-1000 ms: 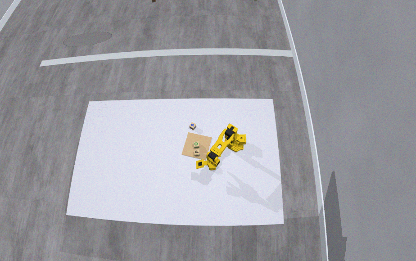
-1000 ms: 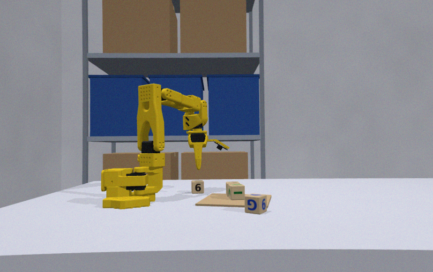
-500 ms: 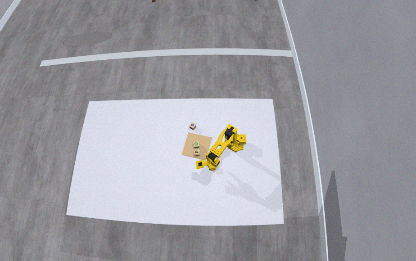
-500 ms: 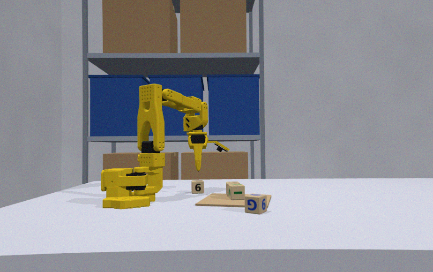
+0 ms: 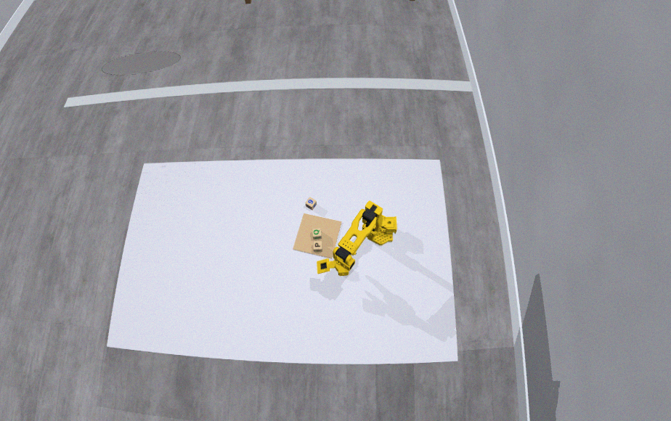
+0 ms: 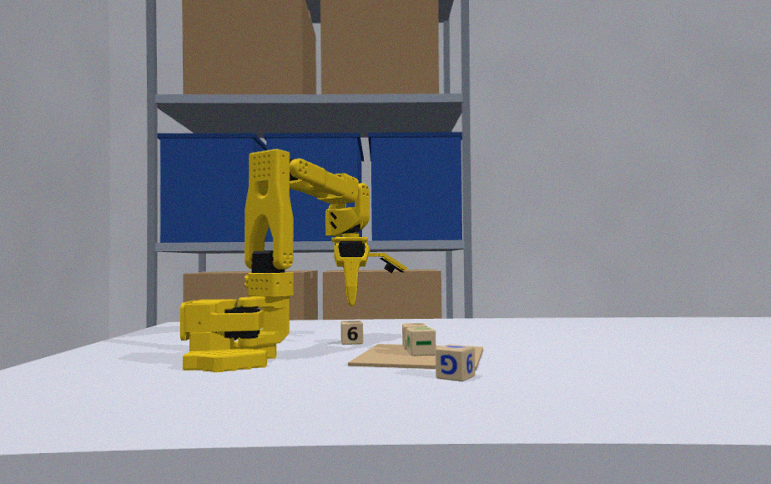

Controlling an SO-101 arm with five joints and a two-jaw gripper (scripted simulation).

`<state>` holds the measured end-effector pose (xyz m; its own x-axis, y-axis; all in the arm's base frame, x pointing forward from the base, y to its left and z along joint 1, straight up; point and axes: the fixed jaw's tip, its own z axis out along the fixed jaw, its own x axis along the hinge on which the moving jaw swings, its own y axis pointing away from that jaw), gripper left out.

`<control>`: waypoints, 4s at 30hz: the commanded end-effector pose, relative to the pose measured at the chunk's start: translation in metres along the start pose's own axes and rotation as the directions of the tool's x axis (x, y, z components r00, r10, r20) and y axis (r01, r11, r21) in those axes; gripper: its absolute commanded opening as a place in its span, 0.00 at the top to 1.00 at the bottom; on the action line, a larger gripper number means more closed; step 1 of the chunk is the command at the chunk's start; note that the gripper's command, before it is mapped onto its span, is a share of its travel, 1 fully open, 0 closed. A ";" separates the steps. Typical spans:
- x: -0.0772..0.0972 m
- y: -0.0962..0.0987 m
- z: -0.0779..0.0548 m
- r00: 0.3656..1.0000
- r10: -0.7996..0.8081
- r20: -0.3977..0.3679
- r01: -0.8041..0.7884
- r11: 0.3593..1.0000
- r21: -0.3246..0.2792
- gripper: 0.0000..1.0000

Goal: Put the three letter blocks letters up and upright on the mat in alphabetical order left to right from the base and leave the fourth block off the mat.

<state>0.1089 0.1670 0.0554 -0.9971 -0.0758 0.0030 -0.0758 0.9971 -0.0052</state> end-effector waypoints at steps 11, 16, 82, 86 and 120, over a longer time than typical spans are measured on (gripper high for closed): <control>-0.008 0.013 -0.020 0.997 -0.003 0.079 0.011 0.995 -0.099 0.65; -0.009 0.014 -0.019 0.997 -0.003 0.079 0.011 0.995 -0.099 0.65; -0.012 0.012 0.020 0.997 -0.003 0.080 0.011 0.995 -0.098 0.73; -0.012 0.010 0.020 0.997 -0.003 0.081 0.011 0.995 -0.098 0.77; -0.012 0.006 0.020 0.997 -0.003 0.082 0.011 0.995 -0.096 0.97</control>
<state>0.1088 0.1599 0.0157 -0.9965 -0.0833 0.0034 -0.0833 0.9965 -0.0054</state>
